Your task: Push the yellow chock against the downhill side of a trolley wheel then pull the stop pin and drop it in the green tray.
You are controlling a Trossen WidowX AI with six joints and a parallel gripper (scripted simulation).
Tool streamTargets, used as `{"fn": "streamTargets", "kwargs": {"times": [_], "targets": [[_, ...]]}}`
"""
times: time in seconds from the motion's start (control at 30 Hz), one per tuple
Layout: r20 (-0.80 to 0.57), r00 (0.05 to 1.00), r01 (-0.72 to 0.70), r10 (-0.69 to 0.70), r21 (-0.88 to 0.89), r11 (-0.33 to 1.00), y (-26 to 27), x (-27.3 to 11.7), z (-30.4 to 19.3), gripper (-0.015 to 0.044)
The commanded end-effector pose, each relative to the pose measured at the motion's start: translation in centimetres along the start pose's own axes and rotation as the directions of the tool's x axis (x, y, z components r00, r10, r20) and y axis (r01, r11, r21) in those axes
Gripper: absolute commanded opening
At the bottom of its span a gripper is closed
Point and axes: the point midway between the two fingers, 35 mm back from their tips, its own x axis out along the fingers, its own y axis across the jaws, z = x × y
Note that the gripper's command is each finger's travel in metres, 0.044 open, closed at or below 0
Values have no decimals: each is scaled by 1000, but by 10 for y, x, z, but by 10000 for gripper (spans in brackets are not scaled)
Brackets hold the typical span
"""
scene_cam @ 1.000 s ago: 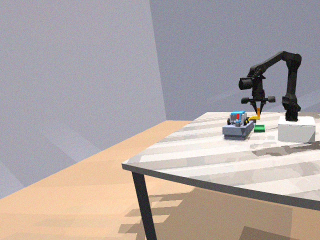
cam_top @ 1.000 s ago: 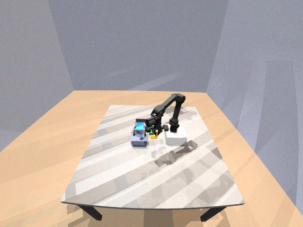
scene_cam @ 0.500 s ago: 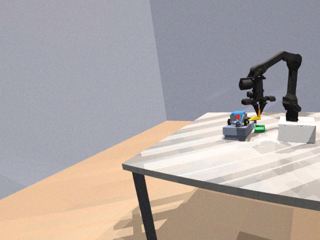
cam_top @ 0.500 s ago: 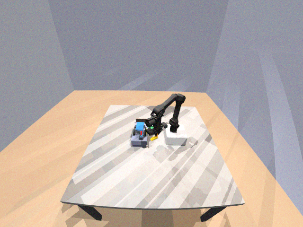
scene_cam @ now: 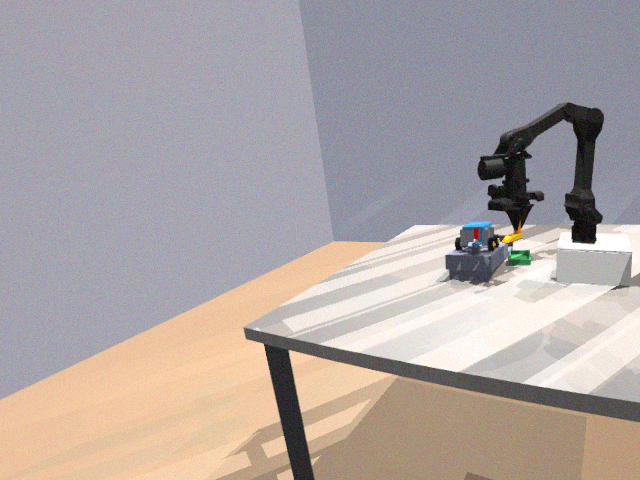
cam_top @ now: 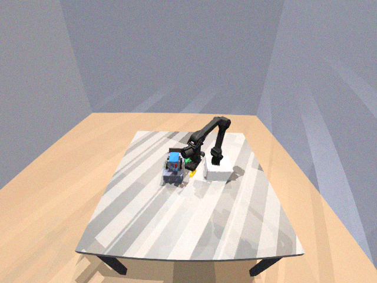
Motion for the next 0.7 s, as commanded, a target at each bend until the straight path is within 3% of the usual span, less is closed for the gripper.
{"fn": "streamTargets", "kwargs": {"times": [0.0, 0.33, 0.67], "targets": [[-1, 1000, 1, -1, -139, 990, 0, 0, 0, 0], [-1, 1000, 2, -3, -459, 889, 0, 0, 0, 0], [-1, 1000, 3, -3, -478, 878, -3, 0, 4, 0]]}}
